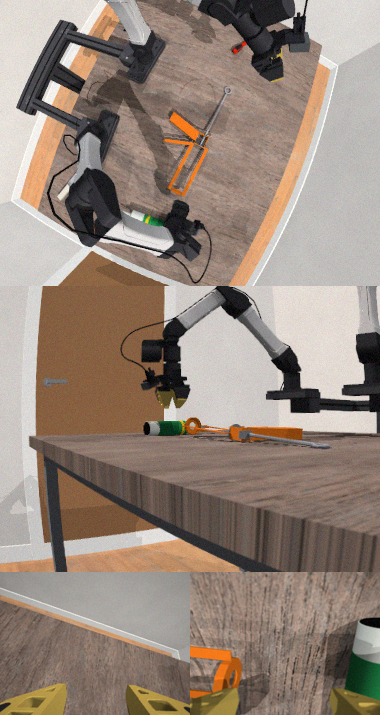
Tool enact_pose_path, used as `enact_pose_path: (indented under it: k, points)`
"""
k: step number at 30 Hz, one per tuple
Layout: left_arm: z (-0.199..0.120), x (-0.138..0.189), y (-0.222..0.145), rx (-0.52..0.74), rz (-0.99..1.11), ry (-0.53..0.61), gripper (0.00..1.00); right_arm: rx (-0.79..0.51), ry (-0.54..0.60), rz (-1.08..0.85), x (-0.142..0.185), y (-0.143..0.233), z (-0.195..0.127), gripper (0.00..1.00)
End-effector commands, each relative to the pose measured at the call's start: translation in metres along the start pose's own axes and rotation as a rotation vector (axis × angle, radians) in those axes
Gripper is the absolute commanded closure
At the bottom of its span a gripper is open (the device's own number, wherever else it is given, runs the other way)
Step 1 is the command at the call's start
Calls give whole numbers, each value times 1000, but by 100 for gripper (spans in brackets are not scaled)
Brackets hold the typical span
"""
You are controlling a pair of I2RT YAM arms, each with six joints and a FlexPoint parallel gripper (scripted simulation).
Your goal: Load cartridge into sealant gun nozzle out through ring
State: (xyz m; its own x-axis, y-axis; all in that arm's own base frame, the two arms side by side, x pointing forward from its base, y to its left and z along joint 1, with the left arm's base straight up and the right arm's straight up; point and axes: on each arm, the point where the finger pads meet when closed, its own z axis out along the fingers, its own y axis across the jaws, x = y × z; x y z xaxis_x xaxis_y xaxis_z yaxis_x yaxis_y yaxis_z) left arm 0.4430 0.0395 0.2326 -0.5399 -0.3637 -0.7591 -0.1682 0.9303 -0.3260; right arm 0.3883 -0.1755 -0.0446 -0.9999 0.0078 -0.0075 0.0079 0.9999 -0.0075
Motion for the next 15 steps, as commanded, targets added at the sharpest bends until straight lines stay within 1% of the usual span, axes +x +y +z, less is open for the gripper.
enact_pose_path:
  k: [1,2,4,15]
  points:
    - [-15,-27,-10,13,89,-137,48,-10,45,-53,8,-9,12,27]
    - [-15,-27,-10,13,89,-137,48,-10,45,-53,8,-9,12,27]
    - [-24,-34,-18,20,122,-181,48,-28,34,-56,10,-13,12,27]
    - [-87,-67,-56,46,290,-431,48,-30,35,-79,41,-67,10,27]
